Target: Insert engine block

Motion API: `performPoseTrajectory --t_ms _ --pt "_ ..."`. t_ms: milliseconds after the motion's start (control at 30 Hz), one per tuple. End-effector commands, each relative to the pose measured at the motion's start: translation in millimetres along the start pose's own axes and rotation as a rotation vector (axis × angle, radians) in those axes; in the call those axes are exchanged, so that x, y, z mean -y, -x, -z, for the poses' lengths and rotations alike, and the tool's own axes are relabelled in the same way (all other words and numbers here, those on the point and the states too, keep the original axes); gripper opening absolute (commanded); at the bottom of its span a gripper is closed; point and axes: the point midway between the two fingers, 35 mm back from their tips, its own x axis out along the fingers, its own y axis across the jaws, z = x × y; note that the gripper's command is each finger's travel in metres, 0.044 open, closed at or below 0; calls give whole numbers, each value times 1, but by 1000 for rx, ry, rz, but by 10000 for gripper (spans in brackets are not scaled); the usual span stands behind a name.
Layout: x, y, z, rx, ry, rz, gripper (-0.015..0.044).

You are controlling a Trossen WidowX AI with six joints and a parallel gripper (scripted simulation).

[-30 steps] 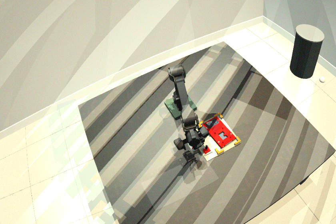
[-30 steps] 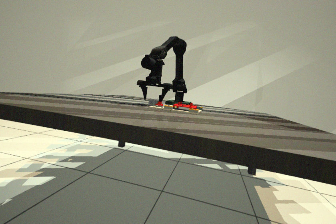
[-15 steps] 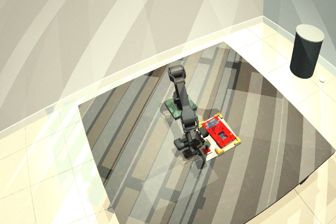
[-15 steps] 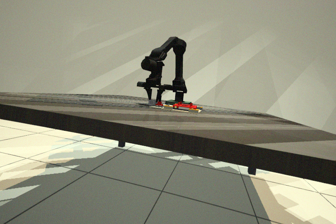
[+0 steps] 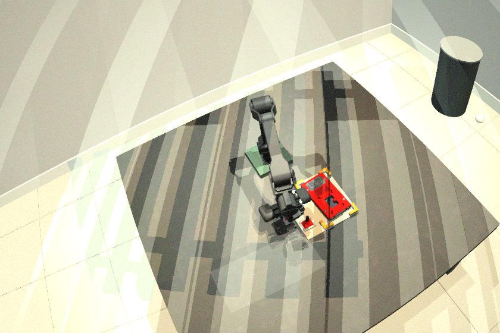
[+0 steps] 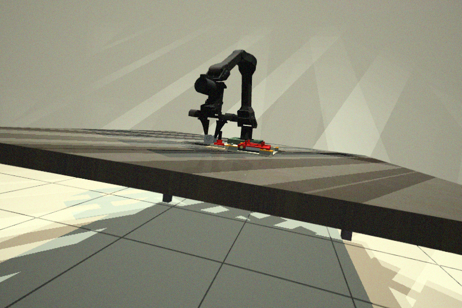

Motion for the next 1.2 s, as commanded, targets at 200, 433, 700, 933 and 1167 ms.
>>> performPoseTrajectory --t_ms 200,433,700,933,1167 --pt "2 31 -4 8 -3 5 0" --pt "1 53 -3 7 6 0 0" --pt "0 77 0 1 13 -5 0" --pt "-1 98 4 -9 15 -7 0" --pt "-2 114 9 -16 17 -8 0"
